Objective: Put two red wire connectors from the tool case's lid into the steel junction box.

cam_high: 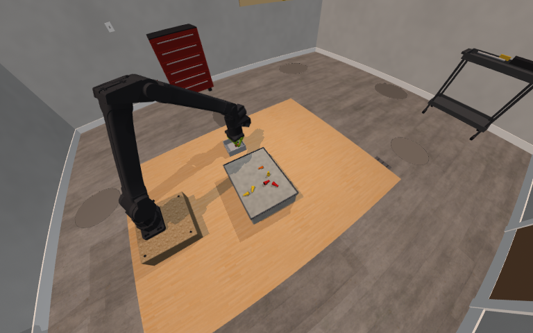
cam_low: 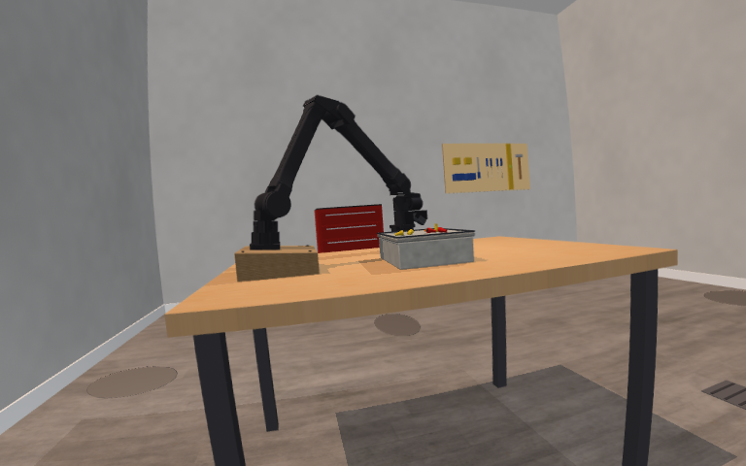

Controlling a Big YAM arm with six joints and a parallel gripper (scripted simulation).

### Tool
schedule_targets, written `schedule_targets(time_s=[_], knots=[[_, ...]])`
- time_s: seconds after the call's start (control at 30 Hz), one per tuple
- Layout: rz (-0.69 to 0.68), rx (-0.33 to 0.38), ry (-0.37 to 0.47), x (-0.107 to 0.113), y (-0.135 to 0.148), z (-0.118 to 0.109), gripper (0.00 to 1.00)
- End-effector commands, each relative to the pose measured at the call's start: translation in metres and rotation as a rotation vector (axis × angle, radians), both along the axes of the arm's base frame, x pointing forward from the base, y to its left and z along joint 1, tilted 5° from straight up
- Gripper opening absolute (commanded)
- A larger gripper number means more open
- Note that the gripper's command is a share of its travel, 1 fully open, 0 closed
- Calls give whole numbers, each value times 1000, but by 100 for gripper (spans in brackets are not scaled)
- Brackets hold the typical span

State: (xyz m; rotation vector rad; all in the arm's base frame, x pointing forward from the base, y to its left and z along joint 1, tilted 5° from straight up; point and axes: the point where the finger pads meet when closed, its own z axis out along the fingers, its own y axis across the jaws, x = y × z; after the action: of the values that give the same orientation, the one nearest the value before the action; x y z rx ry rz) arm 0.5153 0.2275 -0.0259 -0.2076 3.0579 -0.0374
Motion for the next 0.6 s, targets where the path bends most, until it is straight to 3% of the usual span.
schedule_targets(time_s=[0.0,0.3,0.57], knots=[[-2,8,-17,12,0,-1,29],[-2,8,-19,12,0,2,29],[-2,20,-44,17,4,31,29]])
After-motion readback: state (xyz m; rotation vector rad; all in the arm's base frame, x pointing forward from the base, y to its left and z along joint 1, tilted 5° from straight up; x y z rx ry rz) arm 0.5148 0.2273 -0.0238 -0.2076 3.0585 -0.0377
